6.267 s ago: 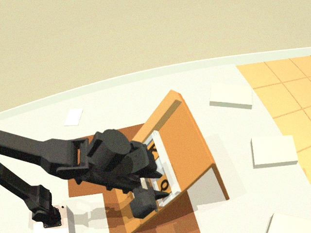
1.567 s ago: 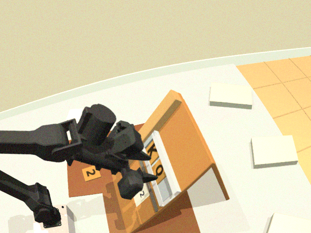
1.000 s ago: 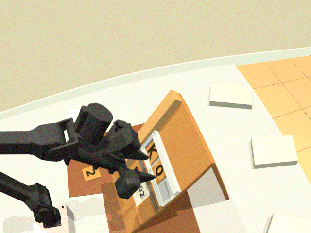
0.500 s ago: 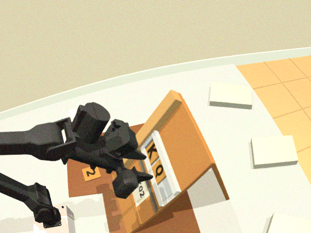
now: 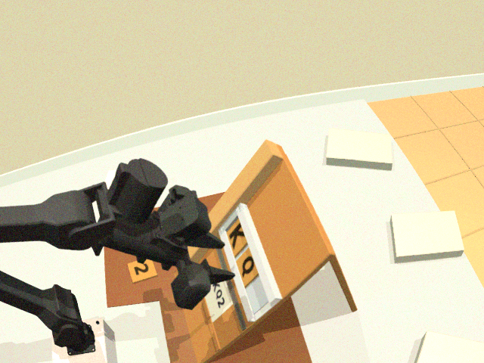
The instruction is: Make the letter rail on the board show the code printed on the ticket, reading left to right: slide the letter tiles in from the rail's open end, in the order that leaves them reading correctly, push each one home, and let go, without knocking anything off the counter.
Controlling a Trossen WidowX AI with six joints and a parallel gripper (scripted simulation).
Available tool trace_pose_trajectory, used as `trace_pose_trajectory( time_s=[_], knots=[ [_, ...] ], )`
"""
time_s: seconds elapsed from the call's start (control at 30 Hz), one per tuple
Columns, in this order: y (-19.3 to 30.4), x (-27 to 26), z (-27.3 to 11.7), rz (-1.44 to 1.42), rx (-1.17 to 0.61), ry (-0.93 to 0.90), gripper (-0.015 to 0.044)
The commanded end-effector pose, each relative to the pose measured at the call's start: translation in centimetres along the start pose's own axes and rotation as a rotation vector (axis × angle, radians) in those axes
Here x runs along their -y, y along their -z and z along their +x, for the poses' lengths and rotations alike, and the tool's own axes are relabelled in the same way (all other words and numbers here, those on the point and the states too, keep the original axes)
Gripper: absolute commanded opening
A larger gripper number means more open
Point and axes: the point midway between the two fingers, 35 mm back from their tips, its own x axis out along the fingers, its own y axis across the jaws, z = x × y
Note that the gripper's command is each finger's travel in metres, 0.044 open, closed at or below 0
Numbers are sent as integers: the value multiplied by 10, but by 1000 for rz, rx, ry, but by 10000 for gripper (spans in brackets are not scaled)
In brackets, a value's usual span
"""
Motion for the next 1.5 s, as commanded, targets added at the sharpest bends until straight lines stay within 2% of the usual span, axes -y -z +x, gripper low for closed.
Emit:
trace_pose_trajectory(
  time_s=[0.0, 0.83, 1.2, 1.47],
  knots=[
    [-1, 1, -3, 5, 6, 2, 295],
    [-2, 2, -8, 5, 6, 2, 295],
    [0, 1, -6, 0, 0, 0, 6],
    [0, 1, -6, 0, 0, 0, 0]
  ],
)
